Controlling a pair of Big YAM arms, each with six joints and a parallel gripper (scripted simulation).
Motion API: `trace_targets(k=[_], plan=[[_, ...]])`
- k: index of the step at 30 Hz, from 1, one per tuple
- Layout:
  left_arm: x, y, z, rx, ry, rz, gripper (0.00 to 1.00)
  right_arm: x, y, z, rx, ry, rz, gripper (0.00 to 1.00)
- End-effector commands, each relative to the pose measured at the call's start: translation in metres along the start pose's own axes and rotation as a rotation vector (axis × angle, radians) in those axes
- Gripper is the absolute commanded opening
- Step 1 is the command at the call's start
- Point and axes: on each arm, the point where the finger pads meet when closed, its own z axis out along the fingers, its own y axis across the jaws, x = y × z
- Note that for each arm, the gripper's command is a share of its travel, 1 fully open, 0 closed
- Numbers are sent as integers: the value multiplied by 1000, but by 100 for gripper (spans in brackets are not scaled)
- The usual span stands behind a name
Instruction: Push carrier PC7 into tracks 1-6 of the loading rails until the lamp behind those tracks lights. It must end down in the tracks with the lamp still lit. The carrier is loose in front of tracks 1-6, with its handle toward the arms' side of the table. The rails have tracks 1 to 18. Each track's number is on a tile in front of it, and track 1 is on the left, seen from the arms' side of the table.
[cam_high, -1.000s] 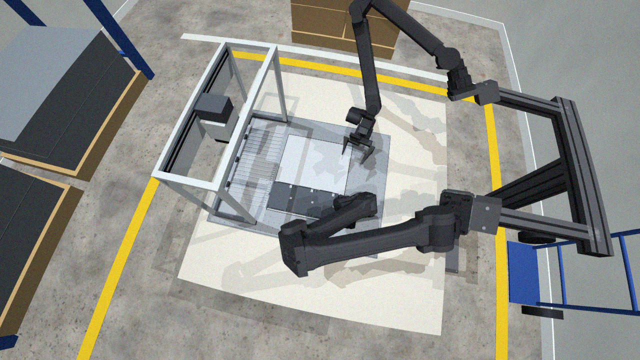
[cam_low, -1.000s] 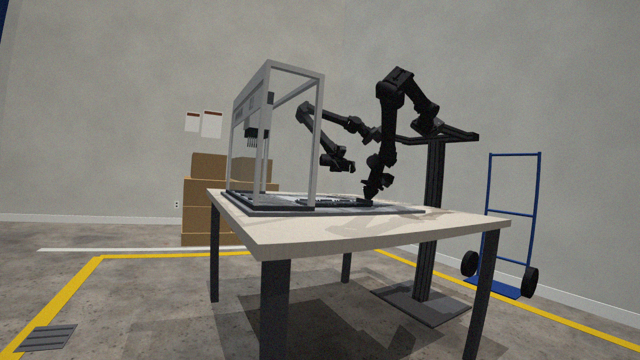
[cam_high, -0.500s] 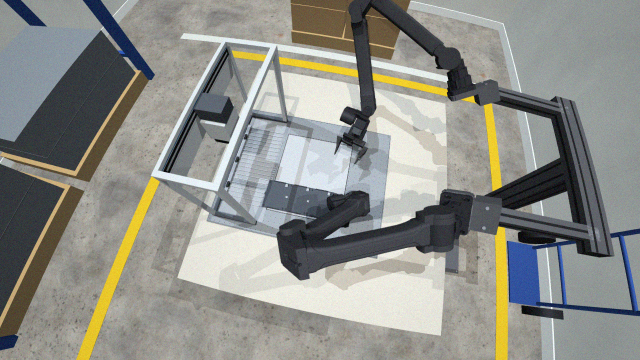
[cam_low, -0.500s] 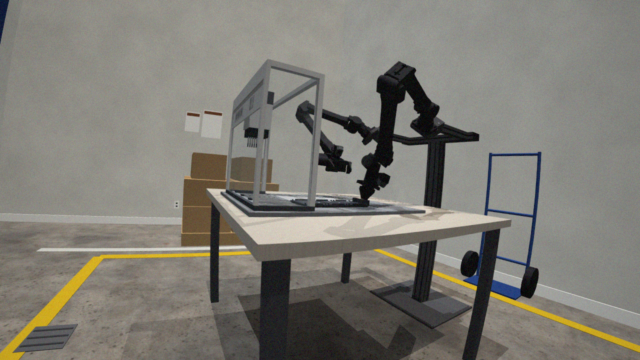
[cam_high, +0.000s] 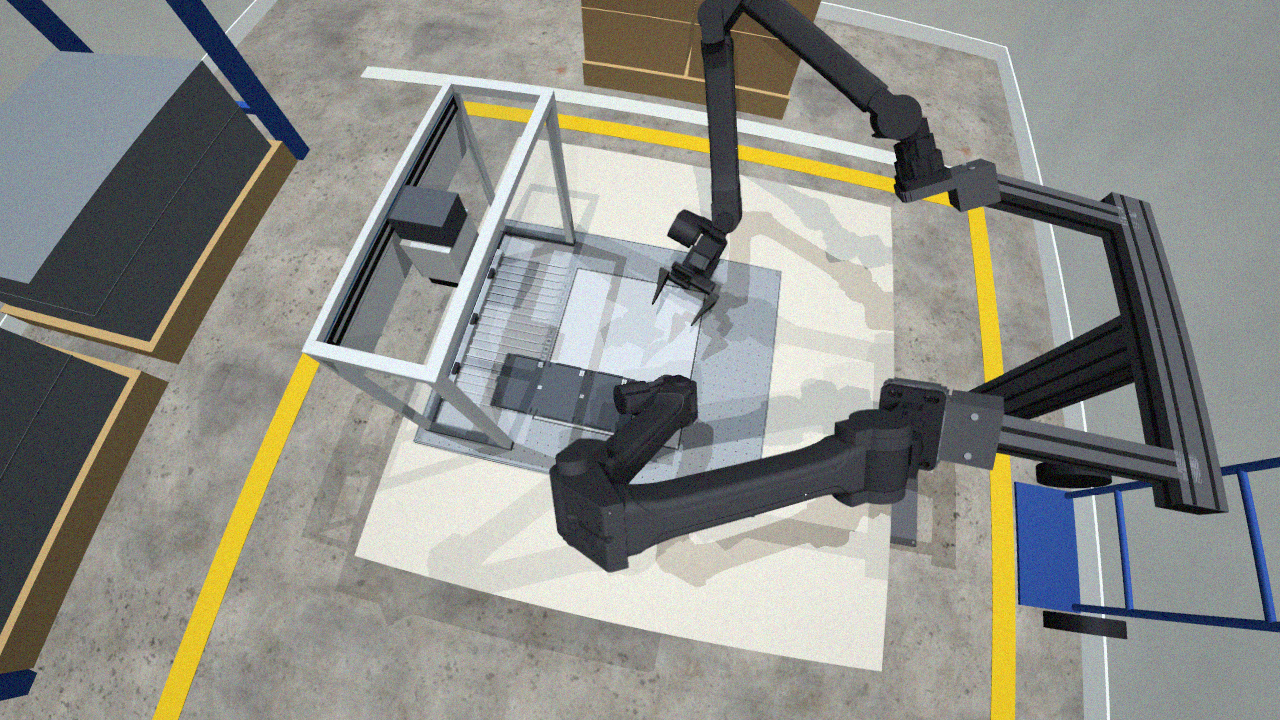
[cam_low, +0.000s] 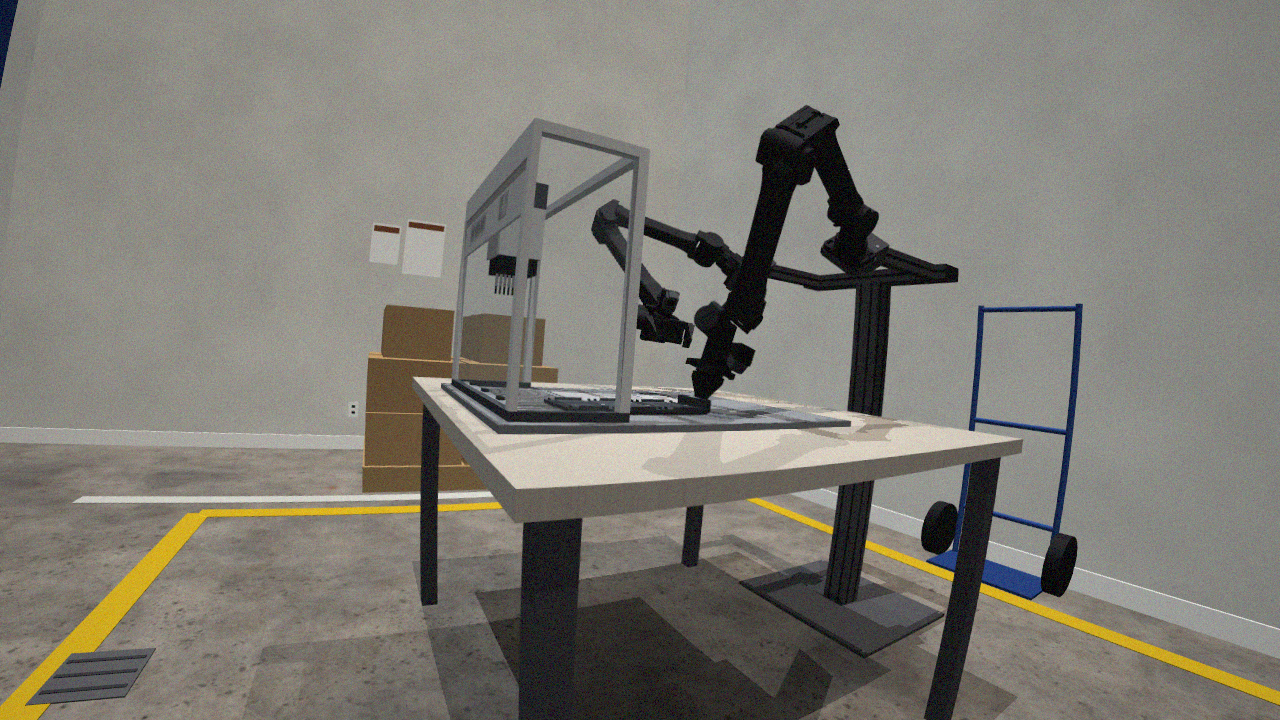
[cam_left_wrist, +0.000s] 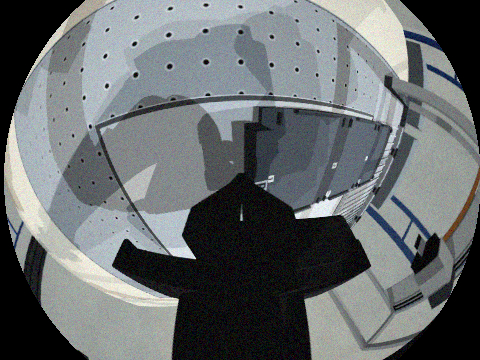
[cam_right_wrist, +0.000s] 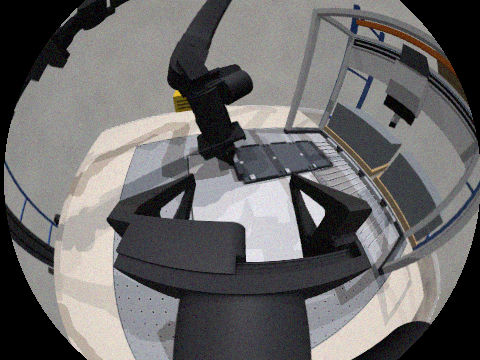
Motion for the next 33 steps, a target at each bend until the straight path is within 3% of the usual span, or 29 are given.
trace_targets(k=[1, 16, 33], plan=[[4, -62, 3, 71, 5, -30, 0, -17, -27, 8, 45, -23, -31, 100], [4, -114, 17, 73, 7, -31, 0, -22, -64, 21, 94, -25, -86, 100], [5, -118, 16, 72, 11, -26, 0, -23, -69, 31, 48, 0, -135, 100]])
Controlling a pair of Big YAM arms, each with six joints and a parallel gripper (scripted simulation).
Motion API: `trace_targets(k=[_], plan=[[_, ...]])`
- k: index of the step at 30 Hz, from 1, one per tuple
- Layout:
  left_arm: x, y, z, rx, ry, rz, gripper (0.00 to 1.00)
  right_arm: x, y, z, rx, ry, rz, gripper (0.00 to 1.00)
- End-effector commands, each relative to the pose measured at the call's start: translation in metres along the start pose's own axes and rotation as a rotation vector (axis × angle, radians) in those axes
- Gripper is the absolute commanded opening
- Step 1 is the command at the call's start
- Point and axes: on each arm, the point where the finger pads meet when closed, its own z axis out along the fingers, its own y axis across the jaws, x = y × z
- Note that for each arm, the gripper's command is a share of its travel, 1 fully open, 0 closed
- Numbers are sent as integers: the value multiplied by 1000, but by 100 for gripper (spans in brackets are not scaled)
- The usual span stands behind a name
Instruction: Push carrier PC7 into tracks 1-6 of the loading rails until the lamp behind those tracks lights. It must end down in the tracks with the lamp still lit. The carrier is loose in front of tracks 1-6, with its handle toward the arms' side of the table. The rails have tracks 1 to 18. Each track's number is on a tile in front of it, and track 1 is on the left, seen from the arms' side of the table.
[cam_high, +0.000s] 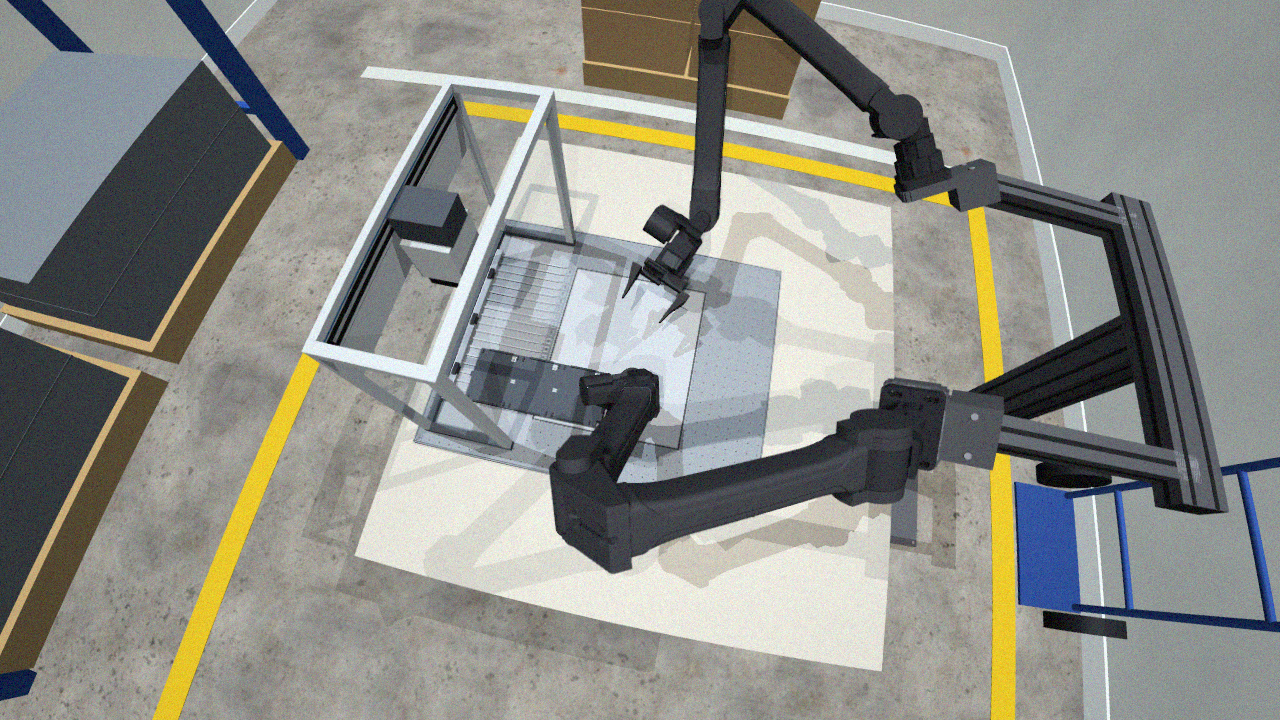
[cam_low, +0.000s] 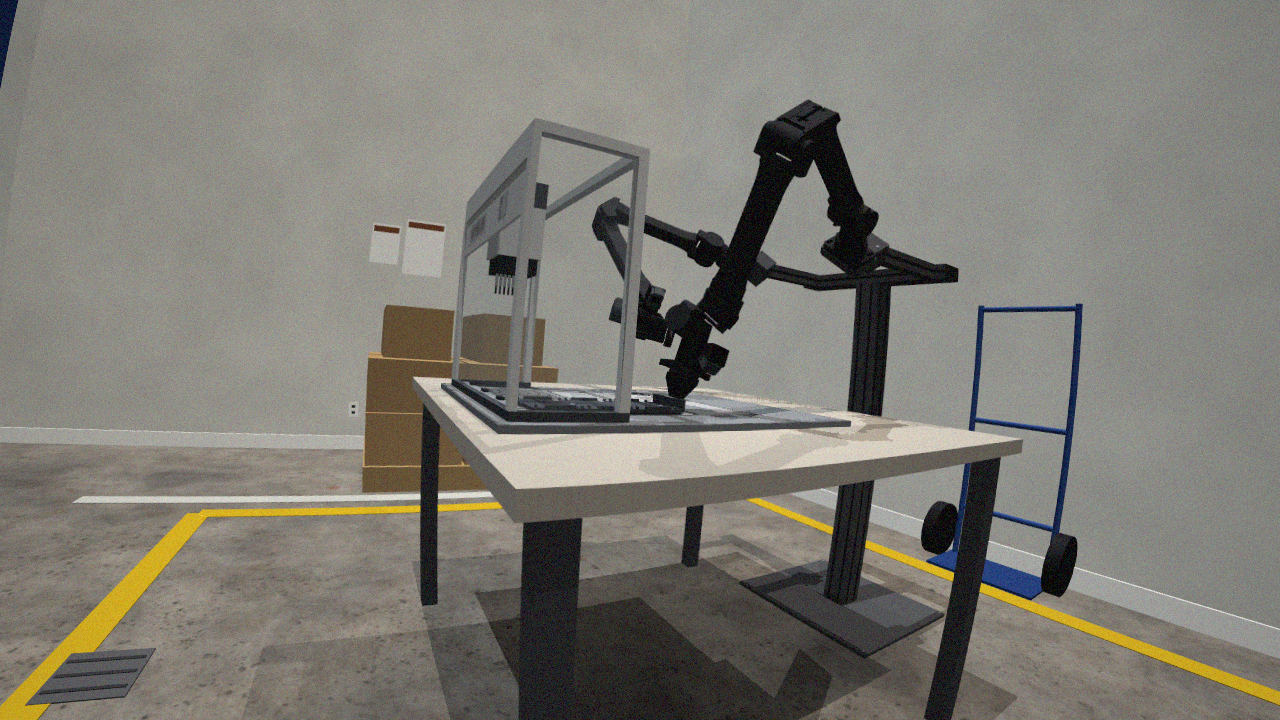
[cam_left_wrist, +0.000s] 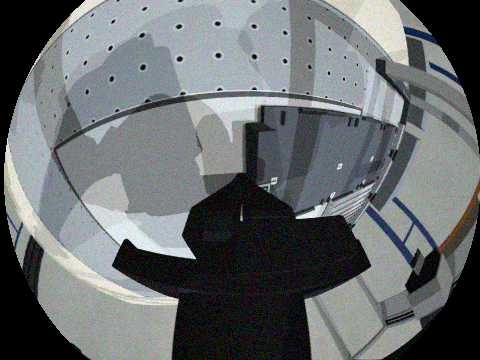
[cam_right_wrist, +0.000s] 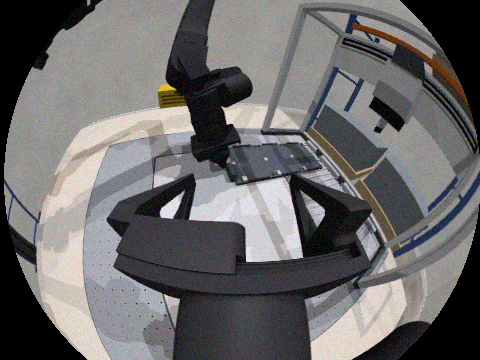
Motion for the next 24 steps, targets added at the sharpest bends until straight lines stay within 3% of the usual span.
trace_targets(k=[1, 24], plan=[[2, -56, -11, 91, 3, -31, 0, -20, -8, 6, -18, -20, -55, 100], [1, -73, -7, 95, 1, -32, 0, -10, -8, 5, 6, -8, -22, 100]])
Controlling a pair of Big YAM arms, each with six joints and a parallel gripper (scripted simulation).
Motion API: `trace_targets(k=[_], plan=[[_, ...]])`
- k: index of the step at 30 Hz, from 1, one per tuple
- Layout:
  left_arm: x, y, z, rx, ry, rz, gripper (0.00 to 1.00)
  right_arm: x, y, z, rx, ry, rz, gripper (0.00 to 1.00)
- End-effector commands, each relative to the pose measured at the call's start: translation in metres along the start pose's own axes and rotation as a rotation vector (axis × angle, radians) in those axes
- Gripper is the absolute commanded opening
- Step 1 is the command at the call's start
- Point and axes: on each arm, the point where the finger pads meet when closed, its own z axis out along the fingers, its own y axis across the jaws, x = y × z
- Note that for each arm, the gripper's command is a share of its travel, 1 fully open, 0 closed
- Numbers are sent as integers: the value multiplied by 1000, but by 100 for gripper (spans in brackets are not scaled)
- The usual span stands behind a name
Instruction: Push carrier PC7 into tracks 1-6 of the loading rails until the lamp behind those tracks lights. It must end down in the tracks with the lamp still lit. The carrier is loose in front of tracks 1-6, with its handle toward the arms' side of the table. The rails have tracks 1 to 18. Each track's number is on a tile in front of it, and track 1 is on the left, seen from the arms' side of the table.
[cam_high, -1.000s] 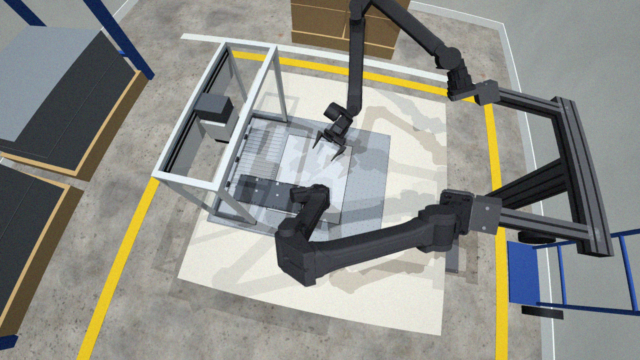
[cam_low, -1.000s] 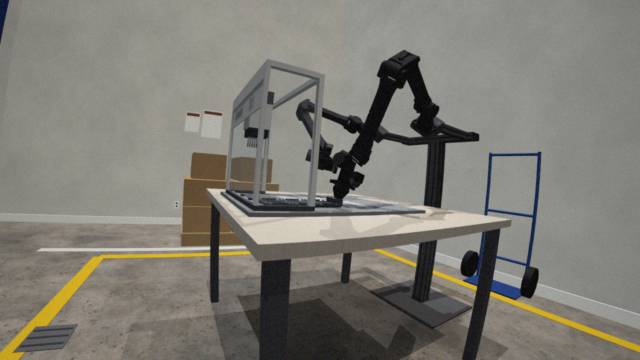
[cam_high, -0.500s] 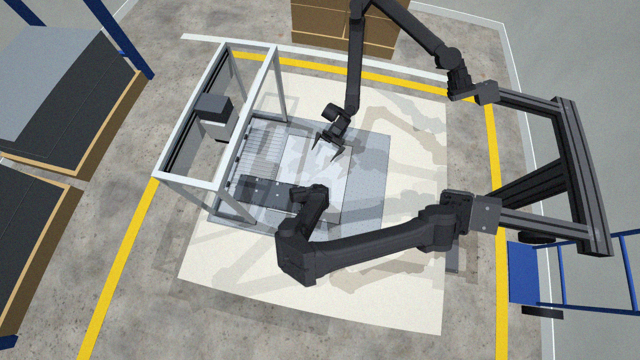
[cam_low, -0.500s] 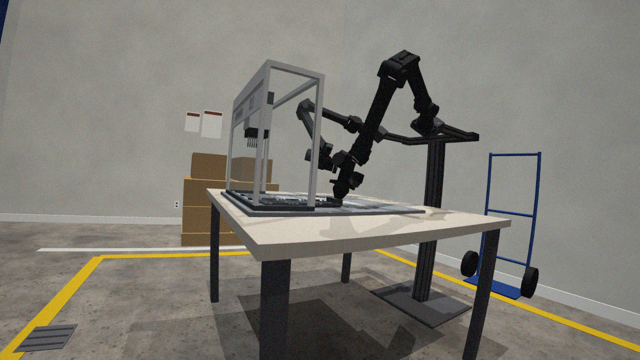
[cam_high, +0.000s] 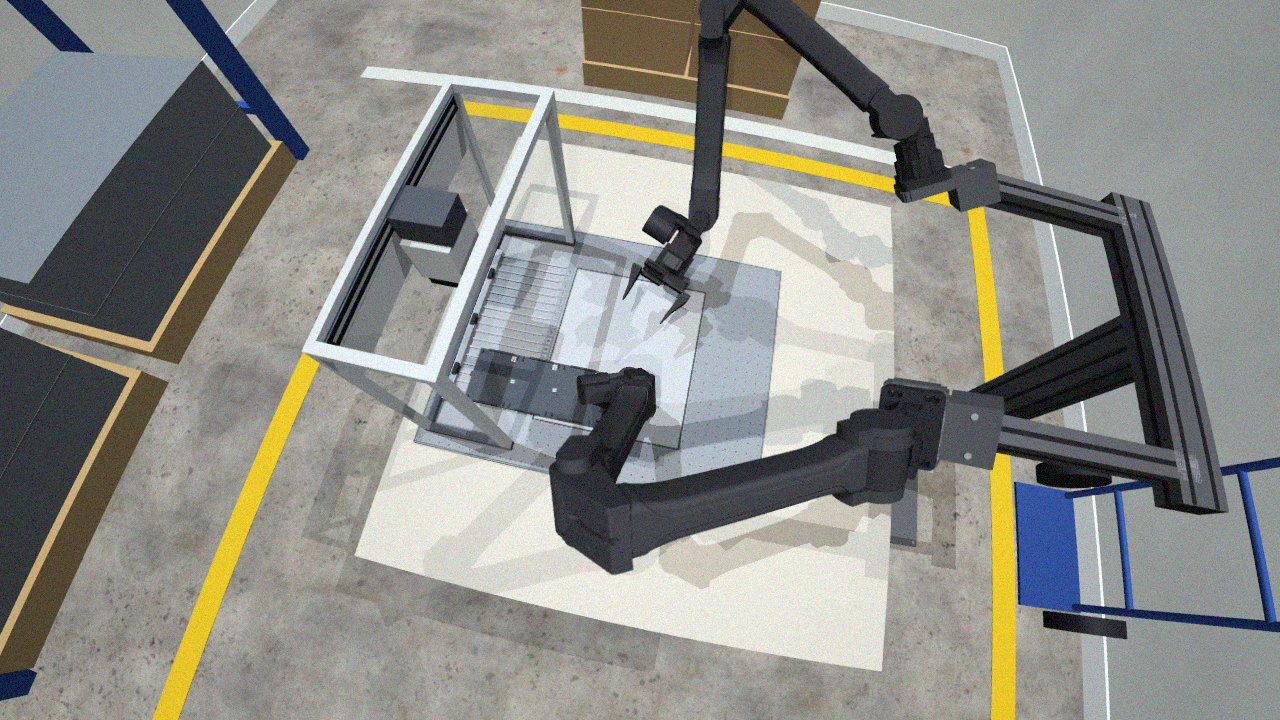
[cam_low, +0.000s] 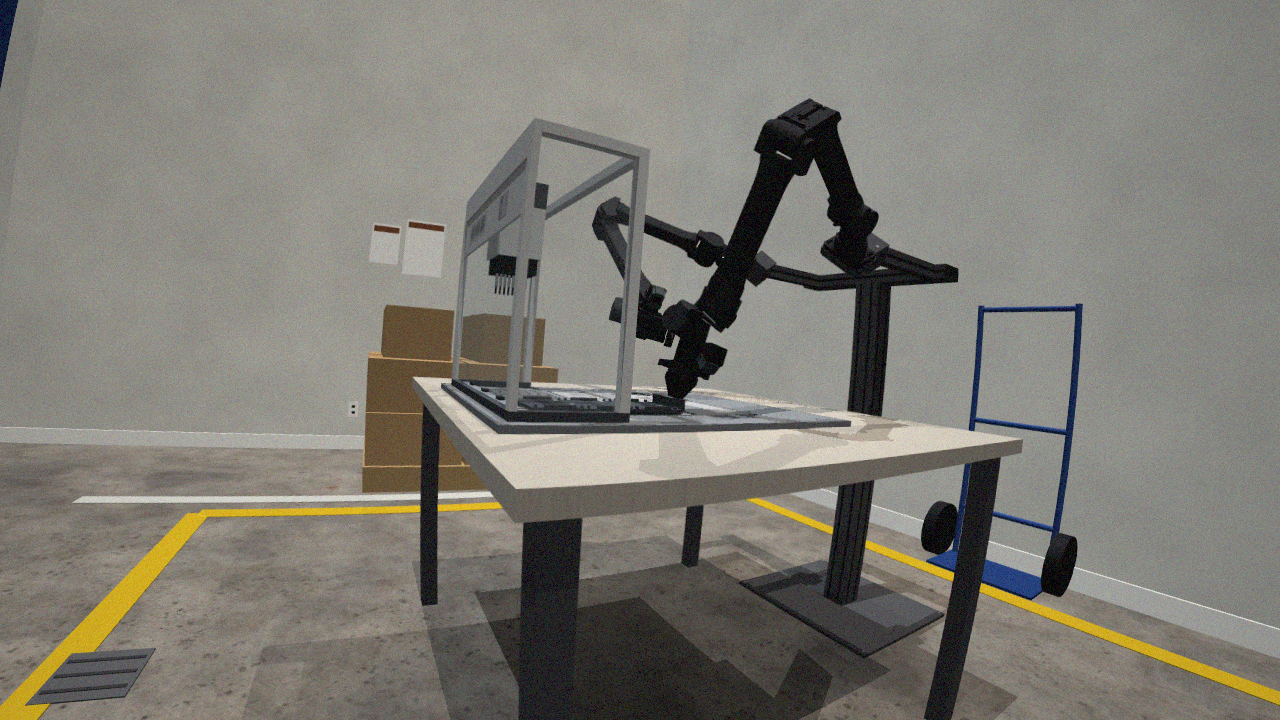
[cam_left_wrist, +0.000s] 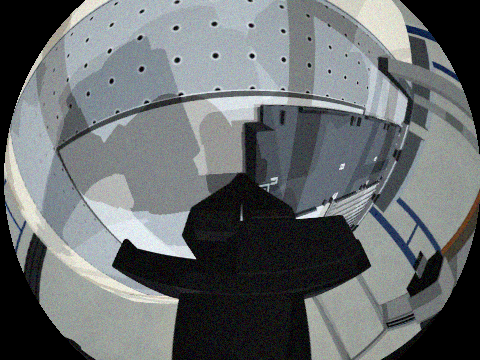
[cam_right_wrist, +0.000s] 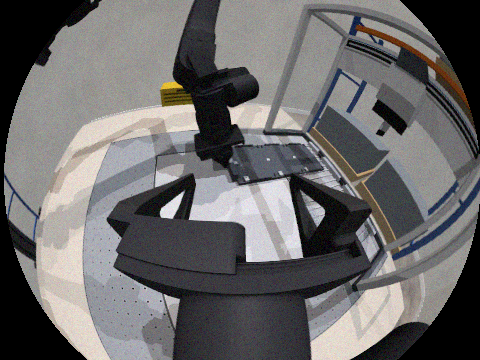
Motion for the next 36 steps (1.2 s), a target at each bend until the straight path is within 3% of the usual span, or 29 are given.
trace_targets(k=[1, 36], plan=[[0, -72, -9, 122, -3, -45, 0, -9, -11, 4, 23, -13, -9, 100], [6, -100, 4, 108, 5, -34, 0, -18, 1, 0, -6, -24, -39, 100]])
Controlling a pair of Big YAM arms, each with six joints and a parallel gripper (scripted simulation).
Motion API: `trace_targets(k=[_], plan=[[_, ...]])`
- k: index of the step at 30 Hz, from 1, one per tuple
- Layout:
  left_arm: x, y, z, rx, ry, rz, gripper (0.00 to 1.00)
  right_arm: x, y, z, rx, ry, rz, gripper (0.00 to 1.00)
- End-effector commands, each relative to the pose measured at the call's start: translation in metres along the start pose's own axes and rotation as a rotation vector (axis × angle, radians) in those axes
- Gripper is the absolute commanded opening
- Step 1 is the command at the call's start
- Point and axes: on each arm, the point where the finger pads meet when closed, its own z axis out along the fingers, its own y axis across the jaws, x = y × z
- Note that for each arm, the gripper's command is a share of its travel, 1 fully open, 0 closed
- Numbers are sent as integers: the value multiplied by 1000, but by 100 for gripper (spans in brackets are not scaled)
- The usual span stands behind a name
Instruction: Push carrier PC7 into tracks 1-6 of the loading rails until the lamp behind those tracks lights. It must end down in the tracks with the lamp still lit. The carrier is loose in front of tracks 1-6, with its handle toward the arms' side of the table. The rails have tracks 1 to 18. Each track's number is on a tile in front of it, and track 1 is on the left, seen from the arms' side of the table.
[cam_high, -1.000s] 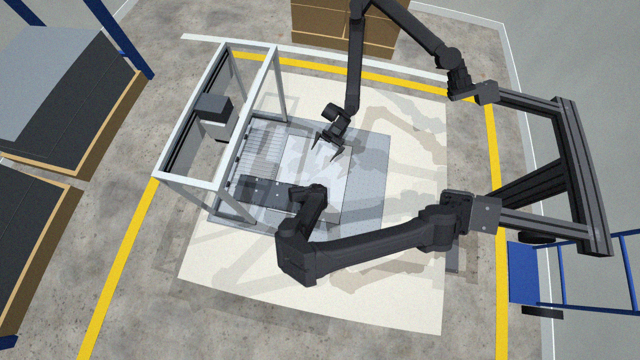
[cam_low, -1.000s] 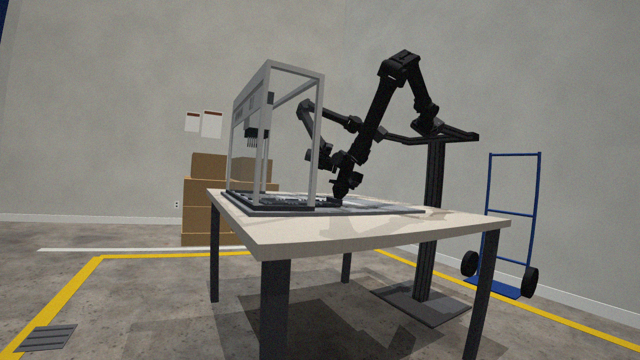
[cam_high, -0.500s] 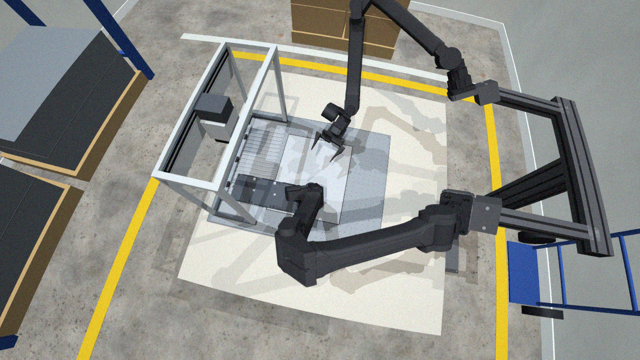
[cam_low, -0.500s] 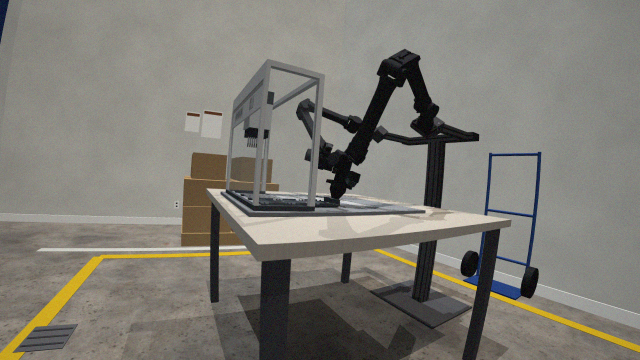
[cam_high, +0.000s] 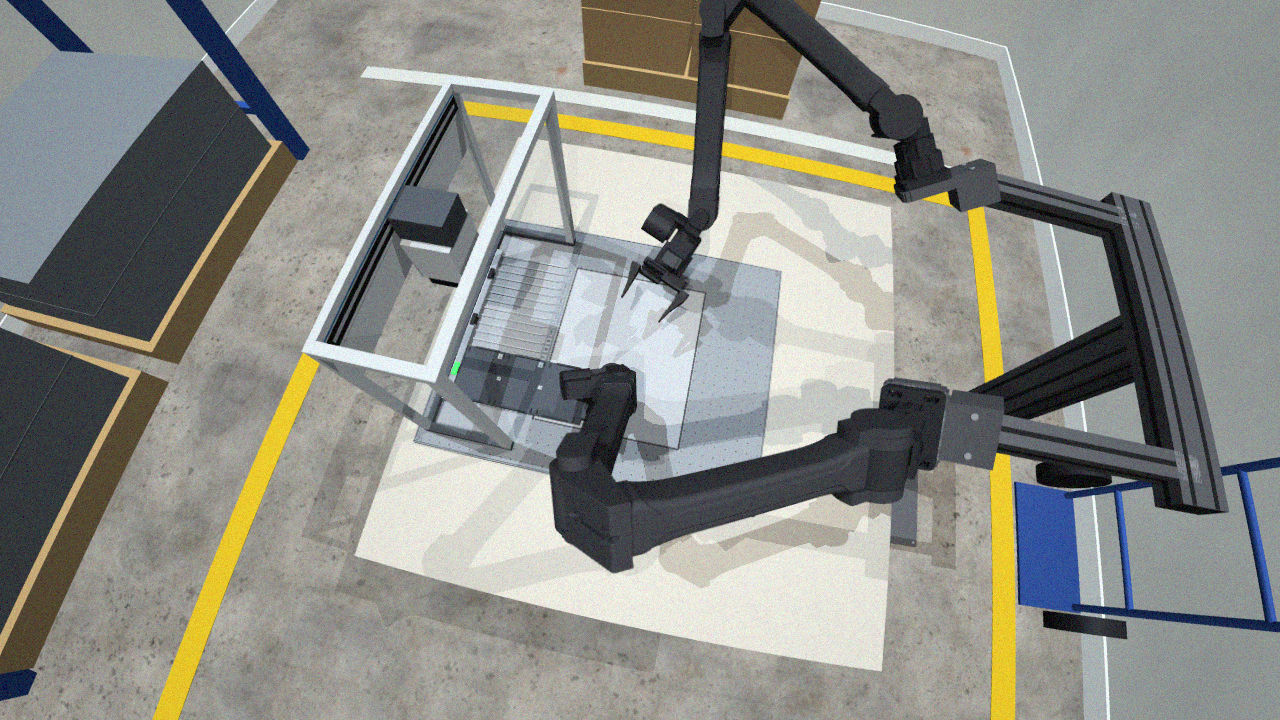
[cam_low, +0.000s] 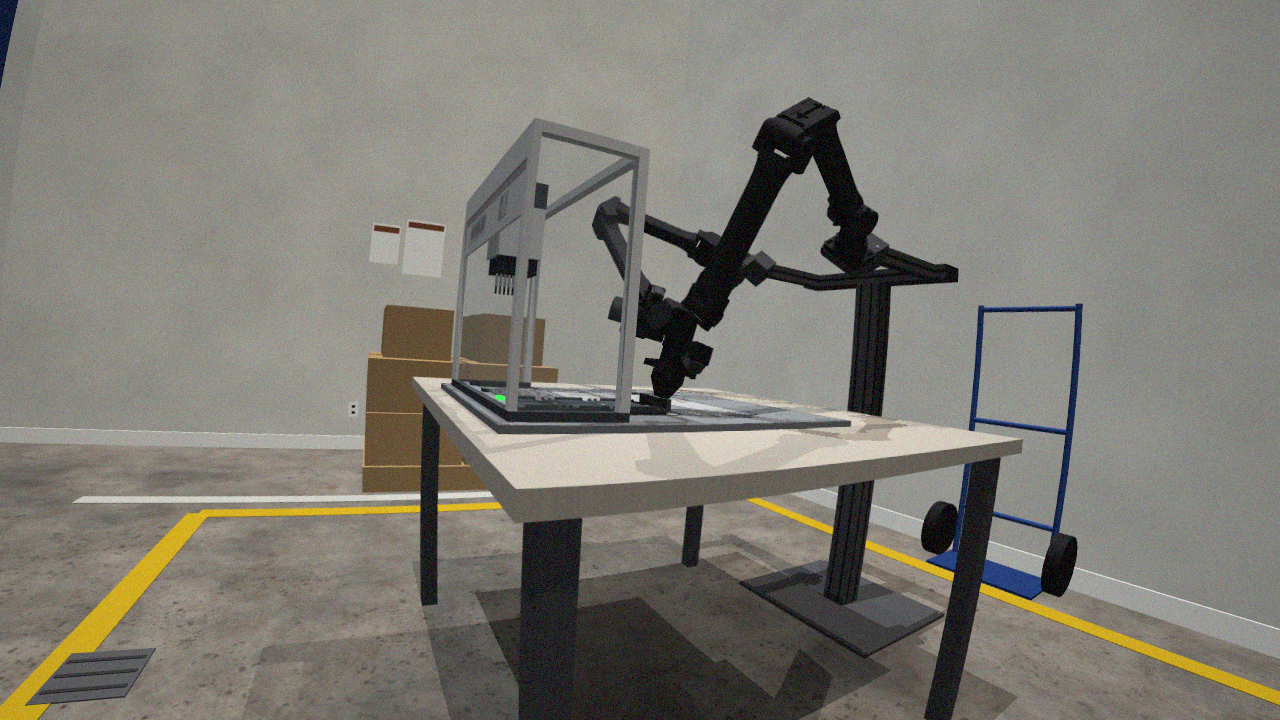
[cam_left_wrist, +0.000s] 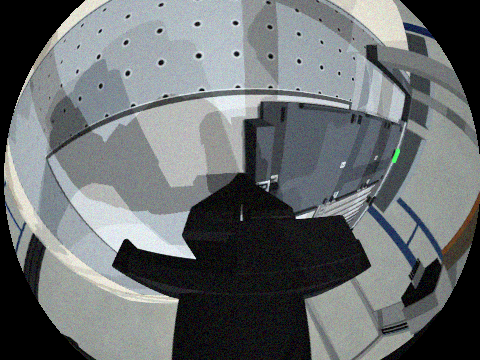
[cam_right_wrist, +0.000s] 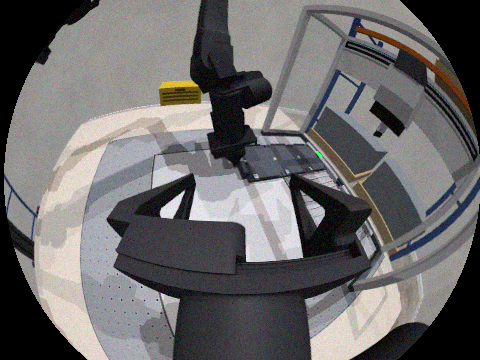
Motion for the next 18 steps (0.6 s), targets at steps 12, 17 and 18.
trace_targets(k=[12, 17, 18], plan=[[3, -56, -46, 110, 8, -47, 0, -18, 5, 1, -13, -24, -24, 100], [3, -40, -65, 110, 7, -47, 45, -18, 5, 1, -13, -24, -24, 100], [3, -38, -72, 110, 7, -47, 57, -18, 5, 1, -13, -24, -24, 100]])
